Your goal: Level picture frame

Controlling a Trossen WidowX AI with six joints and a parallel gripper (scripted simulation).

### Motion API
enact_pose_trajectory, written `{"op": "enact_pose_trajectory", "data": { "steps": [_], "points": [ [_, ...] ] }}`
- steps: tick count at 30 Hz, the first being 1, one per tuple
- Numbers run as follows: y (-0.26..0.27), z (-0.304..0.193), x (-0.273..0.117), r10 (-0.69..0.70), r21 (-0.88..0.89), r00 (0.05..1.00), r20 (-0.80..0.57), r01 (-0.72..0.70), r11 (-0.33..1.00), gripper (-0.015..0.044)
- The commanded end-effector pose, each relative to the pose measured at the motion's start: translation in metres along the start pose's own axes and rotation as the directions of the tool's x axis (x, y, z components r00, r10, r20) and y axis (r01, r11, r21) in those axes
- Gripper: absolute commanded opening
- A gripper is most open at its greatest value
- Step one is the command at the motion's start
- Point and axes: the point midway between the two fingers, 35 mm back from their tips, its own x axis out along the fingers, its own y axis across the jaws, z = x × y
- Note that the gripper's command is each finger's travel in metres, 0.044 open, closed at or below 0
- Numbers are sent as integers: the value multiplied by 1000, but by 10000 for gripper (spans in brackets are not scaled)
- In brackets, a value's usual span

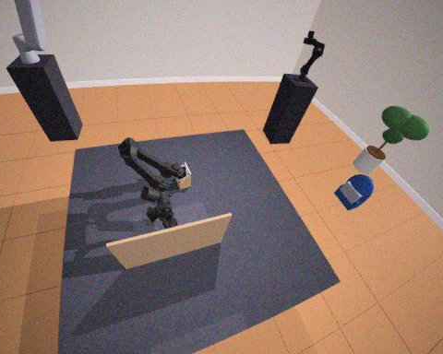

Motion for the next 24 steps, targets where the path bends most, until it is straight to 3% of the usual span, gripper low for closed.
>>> {"op": "enact_pose_trajectory", "data": {
  "steps": [1, 24],
  "points": [
    [1, 0, 0, -2, 0, 1000, 2, 2, 1000, 0],
    [9, 0, 0, -2, 0, 1000, 2, 2, 1000, 0]
  ]
}}
